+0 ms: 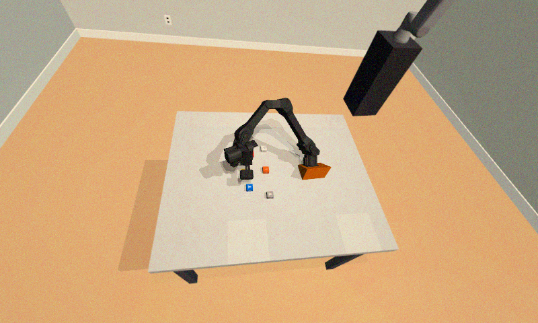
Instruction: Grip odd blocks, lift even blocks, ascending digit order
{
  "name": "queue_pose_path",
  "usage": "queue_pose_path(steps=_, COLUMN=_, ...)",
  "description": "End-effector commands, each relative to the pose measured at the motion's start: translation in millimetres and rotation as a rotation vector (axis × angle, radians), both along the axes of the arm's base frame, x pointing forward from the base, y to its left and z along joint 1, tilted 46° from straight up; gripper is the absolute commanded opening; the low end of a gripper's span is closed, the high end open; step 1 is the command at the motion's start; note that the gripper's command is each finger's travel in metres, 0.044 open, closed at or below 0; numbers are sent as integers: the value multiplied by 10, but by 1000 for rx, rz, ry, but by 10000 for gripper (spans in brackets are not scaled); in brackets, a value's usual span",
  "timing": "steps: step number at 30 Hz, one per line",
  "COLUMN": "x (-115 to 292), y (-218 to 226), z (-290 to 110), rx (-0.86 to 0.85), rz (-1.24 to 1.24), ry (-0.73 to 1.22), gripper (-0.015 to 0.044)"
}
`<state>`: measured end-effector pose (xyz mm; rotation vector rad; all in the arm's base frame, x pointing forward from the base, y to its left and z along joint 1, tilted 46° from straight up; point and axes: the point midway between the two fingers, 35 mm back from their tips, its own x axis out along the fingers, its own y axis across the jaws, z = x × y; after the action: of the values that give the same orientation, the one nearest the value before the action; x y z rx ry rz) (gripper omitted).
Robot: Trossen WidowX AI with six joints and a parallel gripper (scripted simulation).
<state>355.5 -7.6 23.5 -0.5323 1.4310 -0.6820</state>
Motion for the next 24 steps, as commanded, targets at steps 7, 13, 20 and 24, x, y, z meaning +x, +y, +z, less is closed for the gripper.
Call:
queue_pose_path(steps=7, x=-11, y=-103, z=-91, rx=-7, rz=1, ry=6, gripper=374)
queue_pose_path(steps=13, x=-11, y=-103, z=-91, rx=-7, rz=1, ry=6, gripper=216)
queue_pose_path(steps=20, x=-11, y=-103, z=-91, rx=-7, rz=1, ry=6, gripper=120)
queue_pose_path(steps=24, x=-11, y=-103, z=-91, rx=-7, rz=1, ry=6, gripper=120)
